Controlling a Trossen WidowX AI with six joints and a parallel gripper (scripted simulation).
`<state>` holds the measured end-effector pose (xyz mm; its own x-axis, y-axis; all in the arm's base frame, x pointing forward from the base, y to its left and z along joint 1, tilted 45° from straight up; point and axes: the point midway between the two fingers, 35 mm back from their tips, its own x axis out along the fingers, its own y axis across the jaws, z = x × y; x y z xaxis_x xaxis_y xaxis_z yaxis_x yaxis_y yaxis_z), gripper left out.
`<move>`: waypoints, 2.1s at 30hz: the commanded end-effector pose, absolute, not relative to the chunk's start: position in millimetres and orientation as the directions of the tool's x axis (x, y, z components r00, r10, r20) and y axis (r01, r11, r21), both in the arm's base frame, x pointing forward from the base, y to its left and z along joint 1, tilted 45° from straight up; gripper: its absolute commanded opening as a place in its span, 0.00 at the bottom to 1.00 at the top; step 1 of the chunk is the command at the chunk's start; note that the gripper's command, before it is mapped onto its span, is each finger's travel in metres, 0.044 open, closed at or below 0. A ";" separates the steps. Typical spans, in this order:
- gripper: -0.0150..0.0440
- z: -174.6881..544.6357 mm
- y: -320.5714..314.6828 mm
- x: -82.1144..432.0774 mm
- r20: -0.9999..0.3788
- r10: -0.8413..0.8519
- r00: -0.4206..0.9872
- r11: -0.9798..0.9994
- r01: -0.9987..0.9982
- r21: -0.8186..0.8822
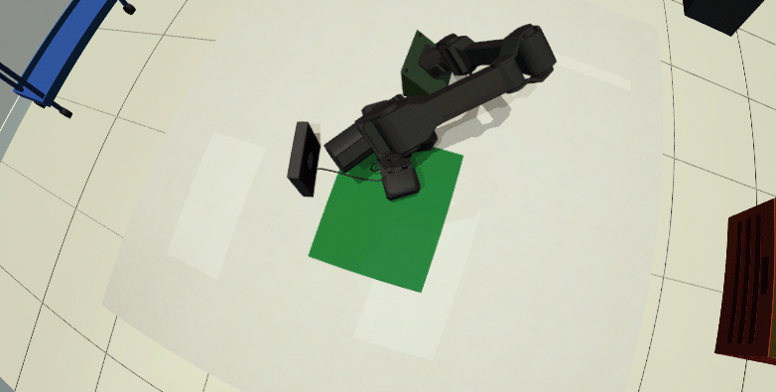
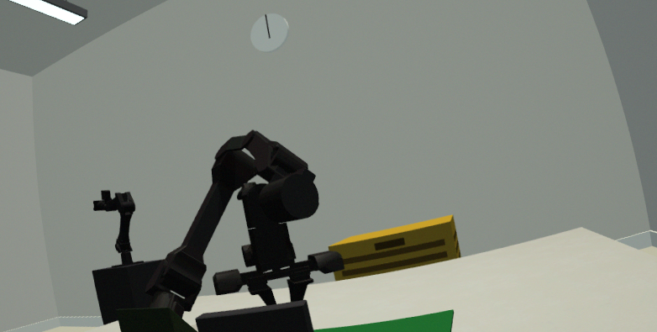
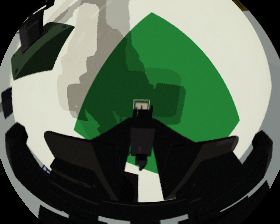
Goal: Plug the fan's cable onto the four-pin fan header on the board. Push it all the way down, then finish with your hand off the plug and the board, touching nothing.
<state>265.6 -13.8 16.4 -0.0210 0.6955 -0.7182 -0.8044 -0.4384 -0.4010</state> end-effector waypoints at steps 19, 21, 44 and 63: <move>0.25 12.3 -11.7 267.1 -0.714 0.699 -0.020 -0.428 -0.812 -0.396; 0.25 12.3 -11.7 267.1 -0.714 0.699 -0.020 -0.428 -0.812 -0.396; 0.25 10.7 -9.6 267.2 -0.714 0.700 -0.020 -0.430 -0.810 -0.399; 0.25 9.1 -6.6 264.2 -0.714 0.700 -0.020 -0.428 -0.812 -0.397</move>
